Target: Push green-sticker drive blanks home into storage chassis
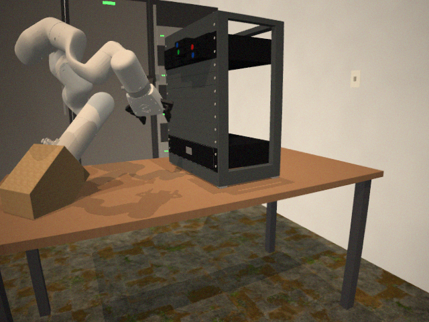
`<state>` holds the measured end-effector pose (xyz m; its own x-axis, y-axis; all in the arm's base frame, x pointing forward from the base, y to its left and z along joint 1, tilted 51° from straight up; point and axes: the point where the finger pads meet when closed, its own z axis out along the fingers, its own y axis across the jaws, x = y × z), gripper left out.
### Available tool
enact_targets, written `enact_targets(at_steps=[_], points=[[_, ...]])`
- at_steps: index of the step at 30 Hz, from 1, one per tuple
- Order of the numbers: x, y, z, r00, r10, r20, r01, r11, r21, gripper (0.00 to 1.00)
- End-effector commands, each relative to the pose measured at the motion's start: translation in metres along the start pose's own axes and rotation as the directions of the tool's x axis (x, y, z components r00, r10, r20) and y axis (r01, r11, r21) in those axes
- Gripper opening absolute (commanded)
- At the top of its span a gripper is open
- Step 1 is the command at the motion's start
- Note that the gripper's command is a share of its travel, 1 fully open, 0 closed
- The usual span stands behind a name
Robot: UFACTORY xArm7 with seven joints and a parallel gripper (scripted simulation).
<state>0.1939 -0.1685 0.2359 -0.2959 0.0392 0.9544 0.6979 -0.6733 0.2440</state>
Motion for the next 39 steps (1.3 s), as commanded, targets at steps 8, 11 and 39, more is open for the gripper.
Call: enact_targets(at_steps=[8, 11, 39], points=[[0.006, -0.003, -0.007, 1.0, -0.024, -0.015, 0.024, 0.999, -0.024, 1.0], [0.008, -0.004, -0.008, 0.999, -0.029, -0.018, 0.029, 0.999, -0.029, 1.0], [0.078, -0.021, -0.073, 0.929, -0.366, -0.047, 0.316, 0.855, -0.411, 1.0]])
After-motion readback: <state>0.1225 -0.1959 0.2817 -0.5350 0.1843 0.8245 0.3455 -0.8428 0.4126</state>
